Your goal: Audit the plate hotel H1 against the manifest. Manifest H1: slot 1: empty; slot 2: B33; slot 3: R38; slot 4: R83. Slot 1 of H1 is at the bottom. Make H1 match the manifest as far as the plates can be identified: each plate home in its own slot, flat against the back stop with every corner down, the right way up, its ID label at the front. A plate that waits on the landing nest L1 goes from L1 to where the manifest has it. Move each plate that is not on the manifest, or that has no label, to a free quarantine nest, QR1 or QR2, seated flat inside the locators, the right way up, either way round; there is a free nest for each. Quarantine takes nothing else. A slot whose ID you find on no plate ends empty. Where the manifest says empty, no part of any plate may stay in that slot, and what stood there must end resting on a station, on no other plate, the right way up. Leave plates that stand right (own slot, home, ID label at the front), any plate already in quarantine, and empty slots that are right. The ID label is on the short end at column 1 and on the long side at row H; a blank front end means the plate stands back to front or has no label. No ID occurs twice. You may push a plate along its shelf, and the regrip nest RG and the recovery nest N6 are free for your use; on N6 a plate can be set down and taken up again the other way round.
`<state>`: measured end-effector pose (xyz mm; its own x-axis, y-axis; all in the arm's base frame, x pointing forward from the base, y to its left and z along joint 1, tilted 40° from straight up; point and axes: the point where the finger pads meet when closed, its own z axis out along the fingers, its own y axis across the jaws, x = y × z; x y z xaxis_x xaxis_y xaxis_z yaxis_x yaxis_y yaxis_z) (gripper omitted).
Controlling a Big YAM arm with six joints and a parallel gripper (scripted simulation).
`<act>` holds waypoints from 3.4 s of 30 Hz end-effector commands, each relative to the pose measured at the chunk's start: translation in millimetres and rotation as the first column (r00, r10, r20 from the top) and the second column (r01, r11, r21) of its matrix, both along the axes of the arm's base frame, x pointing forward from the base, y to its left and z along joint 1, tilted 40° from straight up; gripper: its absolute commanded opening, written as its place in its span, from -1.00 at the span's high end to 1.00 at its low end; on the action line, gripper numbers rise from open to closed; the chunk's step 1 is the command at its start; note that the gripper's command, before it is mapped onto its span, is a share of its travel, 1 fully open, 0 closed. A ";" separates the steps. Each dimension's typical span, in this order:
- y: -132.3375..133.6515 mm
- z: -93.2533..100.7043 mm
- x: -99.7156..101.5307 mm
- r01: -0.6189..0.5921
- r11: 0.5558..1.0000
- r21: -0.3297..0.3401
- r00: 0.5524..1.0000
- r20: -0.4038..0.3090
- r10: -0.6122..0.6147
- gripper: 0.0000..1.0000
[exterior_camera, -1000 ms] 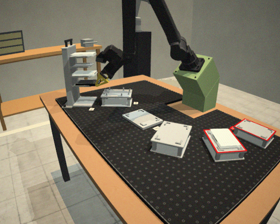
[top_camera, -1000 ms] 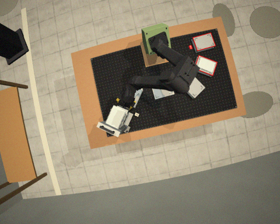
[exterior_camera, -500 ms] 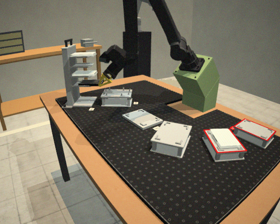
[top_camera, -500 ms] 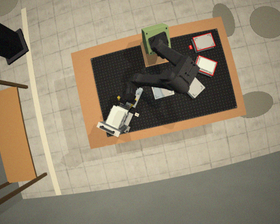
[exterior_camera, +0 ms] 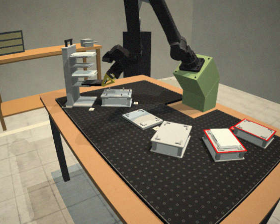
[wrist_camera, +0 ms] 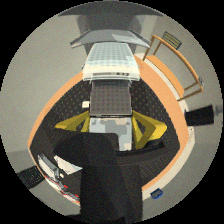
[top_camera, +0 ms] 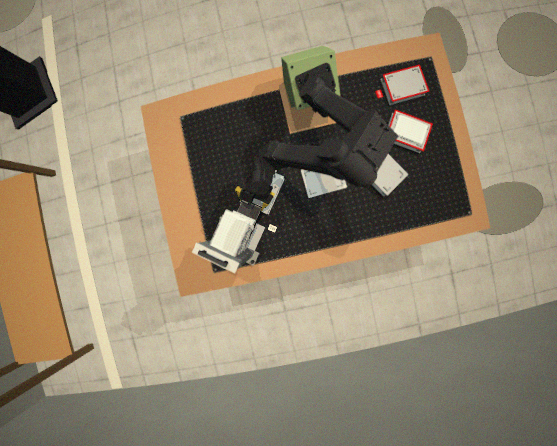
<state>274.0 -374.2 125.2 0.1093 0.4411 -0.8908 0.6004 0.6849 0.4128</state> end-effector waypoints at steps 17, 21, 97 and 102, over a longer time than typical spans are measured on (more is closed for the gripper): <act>12.7 -6.7 -19.4 0.015 0.999 -0.029 1.000 0.002 -0.015 -0.72; 16.9 -12.9 -21.9 0.015 1.000 -0.020 1.000 -0.001 -0.015 -0.72; 77.7 -44.9 -63.2 0.014 1.000 -0.011 1.000 -0.006 -0.014 -0.72; 77.7 -42.3 -65.0 0.013 1.000 -0.012 1.000 -0.005 -0.014 -0.72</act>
<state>218.5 -296.9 78.0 0.1068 0.4456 -0.8888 0.5960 0.6868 0.4159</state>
